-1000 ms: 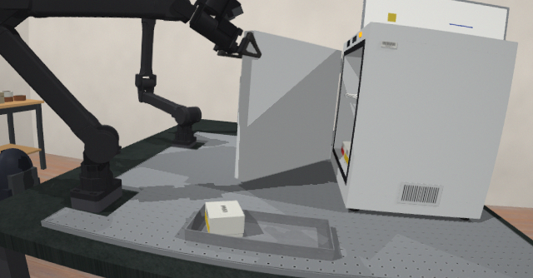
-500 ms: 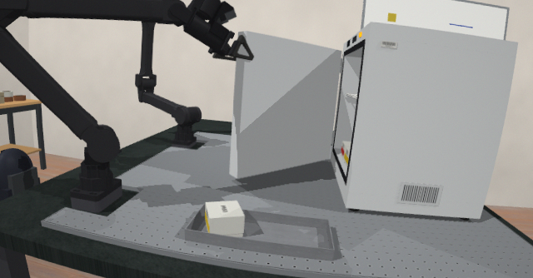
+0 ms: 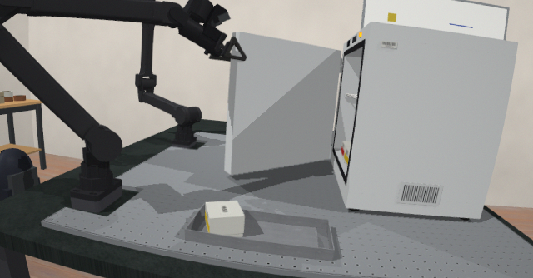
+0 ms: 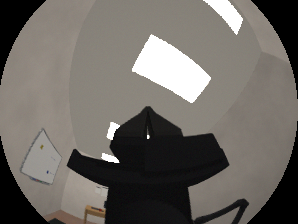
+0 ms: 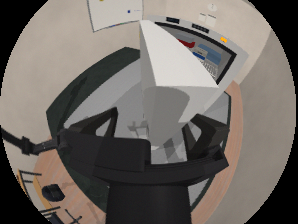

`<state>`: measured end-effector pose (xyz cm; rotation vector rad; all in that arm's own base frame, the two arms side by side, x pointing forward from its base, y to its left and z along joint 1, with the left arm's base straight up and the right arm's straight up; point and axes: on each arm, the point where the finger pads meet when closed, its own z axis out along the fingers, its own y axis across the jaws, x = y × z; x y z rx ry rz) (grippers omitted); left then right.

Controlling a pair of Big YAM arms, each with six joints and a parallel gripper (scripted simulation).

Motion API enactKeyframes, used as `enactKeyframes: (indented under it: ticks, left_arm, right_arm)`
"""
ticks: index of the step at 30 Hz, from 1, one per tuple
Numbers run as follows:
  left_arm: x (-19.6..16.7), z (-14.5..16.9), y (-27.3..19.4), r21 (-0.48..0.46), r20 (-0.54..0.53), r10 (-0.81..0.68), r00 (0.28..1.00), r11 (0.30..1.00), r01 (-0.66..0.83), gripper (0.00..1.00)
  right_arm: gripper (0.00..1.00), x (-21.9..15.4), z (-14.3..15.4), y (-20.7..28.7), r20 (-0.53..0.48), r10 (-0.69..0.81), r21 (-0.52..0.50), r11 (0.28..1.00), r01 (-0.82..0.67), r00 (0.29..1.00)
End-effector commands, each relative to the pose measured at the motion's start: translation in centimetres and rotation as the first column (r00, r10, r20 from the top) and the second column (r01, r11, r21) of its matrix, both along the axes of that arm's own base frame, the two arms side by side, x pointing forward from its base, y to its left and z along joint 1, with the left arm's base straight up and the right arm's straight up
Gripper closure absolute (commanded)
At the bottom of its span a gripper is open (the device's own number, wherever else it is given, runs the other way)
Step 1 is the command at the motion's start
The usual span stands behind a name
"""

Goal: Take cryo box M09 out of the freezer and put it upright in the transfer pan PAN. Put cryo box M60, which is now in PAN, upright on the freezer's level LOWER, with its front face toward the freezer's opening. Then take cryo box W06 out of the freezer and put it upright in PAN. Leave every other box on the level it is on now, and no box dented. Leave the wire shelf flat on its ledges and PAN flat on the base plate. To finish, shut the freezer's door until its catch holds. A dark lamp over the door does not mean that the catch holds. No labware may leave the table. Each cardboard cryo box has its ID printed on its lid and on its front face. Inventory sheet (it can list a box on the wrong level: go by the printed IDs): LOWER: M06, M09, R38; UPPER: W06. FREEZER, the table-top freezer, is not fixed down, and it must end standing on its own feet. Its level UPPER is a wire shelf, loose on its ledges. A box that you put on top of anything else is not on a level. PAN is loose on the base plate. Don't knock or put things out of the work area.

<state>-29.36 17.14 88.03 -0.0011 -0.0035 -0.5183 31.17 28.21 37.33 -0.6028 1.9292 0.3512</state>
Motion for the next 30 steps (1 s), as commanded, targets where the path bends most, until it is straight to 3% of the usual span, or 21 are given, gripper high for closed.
enactKeyframes:
  ticks: [1, 30]
  left_arm:
    - [1.4, 0.4, -0.8, 0.016, -0.028, -0.011, 1.000, 1.000, 0.011, 1.00]
    - [1.4, 0.4, -0.8, 0.016, -0.028, -0.011, 1.000, 1.000, 0.011, 1.00]
  right_arm:
    - [0.00, -0.4, 3.6, 2.0, 0.013, -0.003, 0.068, 0.998, 0.002, 1.000]
    - [0.00, -3.9, 3.3, 8.0, -0.007, -0.153, 0.077, 0.985, 0.153, 0.988]
